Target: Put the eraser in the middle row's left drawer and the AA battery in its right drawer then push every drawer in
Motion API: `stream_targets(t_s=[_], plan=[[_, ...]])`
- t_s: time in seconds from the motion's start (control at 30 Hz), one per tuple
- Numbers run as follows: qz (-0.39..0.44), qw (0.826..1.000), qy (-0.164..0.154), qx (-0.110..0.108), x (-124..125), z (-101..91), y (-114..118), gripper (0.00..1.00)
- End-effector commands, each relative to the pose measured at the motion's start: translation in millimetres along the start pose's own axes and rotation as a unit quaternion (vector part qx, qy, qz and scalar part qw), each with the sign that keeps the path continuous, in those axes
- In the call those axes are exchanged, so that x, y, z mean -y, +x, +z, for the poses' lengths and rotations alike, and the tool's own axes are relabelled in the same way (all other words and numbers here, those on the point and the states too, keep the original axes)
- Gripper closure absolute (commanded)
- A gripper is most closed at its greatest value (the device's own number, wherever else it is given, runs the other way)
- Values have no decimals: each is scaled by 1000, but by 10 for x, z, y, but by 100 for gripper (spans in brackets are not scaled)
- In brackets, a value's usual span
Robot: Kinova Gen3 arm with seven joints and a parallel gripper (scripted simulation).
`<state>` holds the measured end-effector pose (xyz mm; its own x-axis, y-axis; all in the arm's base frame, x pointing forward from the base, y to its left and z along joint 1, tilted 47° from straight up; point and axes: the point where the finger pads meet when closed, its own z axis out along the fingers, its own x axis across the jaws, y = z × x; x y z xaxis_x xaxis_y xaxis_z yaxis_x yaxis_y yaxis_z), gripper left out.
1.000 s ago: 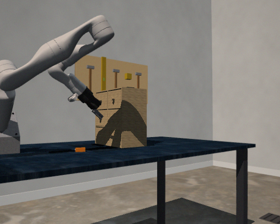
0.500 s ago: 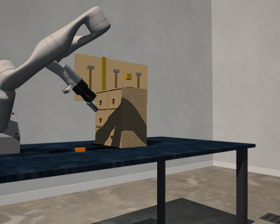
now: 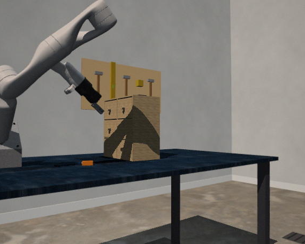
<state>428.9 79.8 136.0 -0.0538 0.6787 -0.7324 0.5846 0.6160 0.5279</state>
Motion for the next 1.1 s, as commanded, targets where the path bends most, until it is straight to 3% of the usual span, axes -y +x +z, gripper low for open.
stream_targets(t_s=[0.0, 1.07], plan=[[1, 1000, -3, 0, -24, -17, 2, 100], [2, 1000, 5, 0, -6, -27, -1, 100]])
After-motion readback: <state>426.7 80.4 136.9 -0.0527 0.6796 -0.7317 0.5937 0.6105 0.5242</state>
